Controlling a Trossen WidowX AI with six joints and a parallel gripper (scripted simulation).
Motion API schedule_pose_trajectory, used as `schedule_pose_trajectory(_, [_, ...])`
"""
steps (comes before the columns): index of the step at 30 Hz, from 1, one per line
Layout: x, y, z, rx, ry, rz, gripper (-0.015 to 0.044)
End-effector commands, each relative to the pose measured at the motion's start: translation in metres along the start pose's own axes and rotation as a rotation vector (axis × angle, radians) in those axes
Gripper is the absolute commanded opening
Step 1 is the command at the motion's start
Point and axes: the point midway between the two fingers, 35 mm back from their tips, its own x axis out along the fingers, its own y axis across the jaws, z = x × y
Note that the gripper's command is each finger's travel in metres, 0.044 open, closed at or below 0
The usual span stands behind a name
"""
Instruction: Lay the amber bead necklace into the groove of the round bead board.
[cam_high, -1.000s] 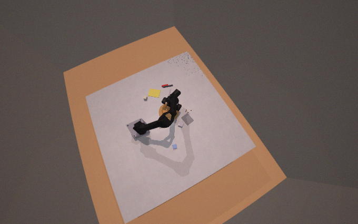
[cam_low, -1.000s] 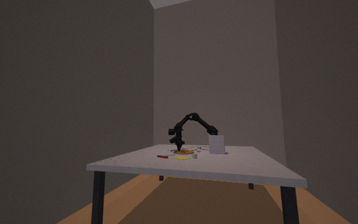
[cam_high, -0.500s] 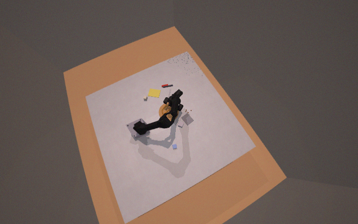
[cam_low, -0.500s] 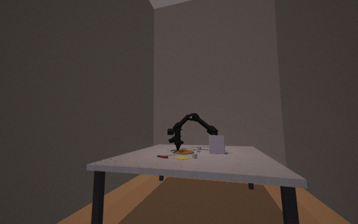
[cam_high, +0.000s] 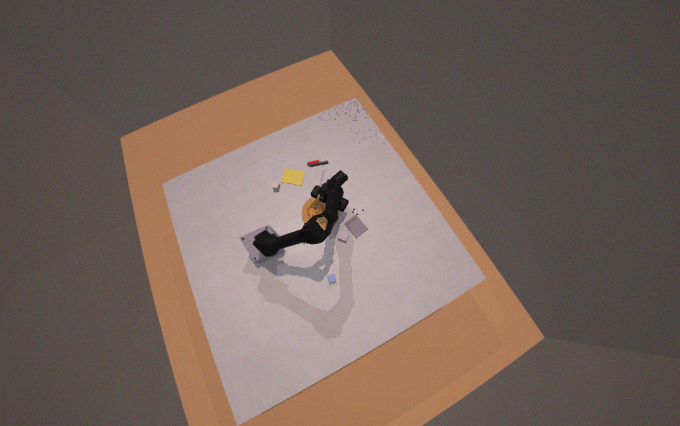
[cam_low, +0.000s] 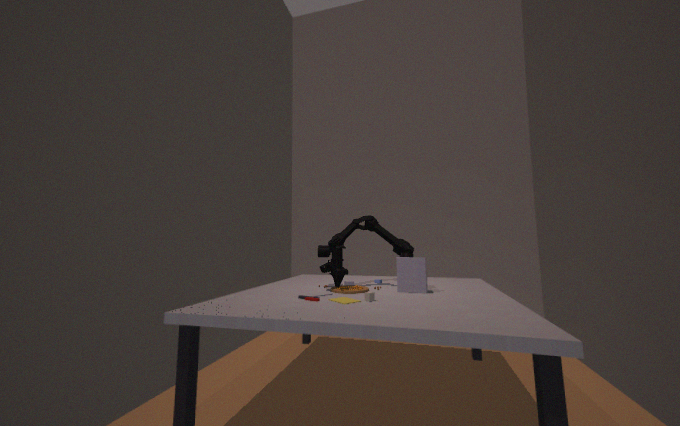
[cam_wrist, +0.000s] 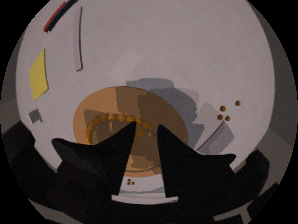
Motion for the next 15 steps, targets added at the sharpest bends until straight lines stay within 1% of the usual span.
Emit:
schedule_pose_trajectory(1, [-0.0004,0.0001,0.0,0.0,0.0,0.0,0.0236])
schedule_pose_trajectory(9, [-0.0014,0.0001,-0.0005,-0.004,0.002,0.0,0.044])
schedule_pose_trajectory(15, [-0.0047,0.0001,-0.0004,-0.003,0.003,-0.003,0.044])
